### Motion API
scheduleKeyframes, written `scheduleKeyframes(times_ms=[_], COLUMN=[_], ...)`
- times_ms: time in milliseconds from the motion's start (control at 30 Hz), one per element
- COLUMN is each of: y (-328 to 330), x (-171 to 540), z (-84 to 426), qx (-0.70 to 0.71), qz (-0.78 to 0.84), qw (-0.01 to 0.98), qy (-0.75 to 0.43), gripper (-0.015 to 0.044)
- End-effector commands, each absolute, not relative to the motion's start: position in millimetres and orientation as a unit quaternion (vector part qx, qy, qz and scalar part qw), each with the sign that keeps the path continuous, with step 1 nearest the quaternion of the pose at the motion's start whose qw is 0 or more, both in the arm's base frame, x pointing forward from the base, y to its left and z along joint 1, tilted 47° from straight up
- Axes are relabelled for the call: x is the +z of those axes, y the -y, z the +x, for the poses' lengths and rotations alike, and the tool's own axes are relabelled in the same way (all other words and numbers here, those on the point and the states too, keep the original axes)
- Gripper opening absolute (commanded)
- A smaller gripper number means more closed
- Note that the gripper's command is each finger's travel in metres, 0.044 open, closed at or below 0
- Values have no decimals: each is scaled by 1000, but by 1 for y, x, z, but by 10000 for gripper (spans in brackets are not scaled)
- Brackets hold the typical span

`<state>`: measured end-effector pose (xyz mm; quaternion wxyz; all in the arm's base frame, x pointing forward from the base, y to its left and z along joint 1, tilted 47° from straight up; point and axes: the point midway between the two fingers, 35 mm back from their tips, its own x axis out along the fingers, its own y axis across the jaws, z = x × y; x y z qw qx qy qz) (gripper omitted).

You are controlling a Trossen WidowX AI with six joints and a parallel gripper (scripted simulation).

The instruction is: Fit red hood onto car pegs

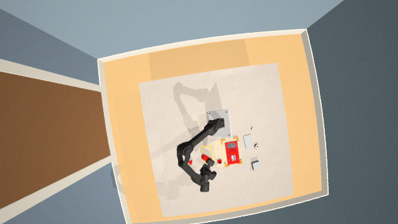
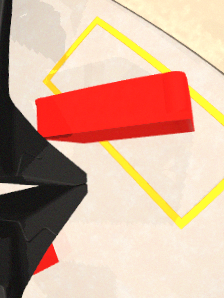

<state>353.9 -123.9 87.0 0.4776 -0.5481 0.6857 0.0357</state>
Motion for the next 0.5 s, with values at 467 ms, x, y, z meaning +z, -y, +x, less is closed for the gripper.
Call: scheduleKeyframes(times_ms=[467], y=[160], x=[59], z=[356], qx=[35], qz=[-553], qw=[469], qy=[-688], gripper=[0])
